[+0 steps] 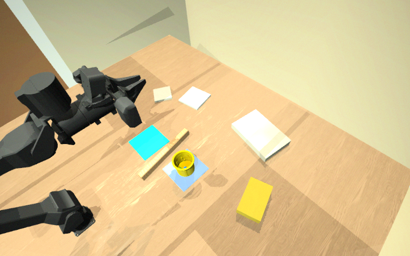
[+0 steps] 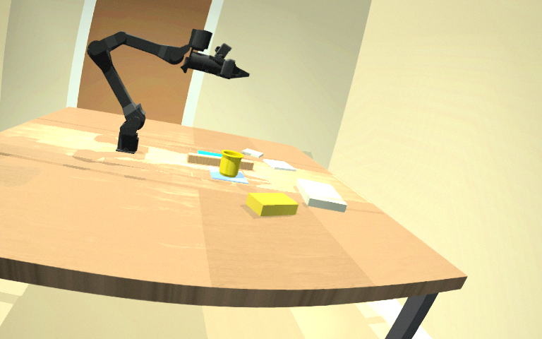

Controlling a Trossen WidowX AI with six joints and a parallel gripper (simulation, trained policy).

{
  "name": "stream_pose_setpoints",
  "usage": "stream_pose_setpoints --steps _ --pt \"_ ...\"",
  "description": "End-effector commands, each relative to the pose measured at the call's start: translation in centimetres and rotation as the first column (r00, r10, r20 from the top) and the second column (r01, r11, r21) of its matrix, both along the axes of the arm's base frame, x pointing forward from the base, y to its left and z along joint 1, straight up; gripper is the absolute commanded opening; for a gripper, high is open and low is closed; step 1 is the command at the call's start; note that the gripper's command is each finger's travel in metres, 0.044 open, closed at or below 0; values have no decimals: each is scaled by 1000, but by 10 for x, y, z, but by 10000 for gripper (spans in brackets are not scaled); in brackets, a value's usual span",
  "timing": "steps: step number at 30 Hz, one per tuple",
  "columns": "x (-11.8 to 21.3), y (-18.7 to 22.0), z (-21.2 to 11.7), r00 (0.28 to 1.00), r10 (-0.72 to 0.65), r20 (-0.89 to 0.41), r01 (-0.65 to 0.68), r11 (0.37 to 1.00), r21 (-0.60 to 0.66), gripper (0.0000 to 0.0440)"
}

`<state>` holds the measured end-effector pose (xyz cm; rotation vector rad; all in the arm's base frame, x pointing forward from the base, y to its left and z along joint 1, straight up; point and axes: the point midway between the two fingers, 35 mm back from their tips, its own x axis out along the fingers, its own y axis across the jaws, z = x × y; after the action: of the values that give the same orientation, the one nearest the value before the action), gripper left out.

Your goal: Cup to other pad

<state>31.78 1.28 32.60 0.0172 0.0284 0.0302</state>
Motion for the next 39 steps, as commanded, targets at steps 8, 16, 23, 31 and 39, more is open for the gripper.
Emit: stream_pose_setpoints --steps 8,16,23,31,39 --pt "11 13 -12 989 30 -145 -22 998 58 139" --pt "18 23 -22 965 49 -259 -24 995 102 140" --pt "24 29 -31 930 58 -362 -10 991 132 127" --pt "28 35 -43 876 59 -479 16 988 151 114" --pt "31 38 -56 806 52 -589 44 988 147 111"
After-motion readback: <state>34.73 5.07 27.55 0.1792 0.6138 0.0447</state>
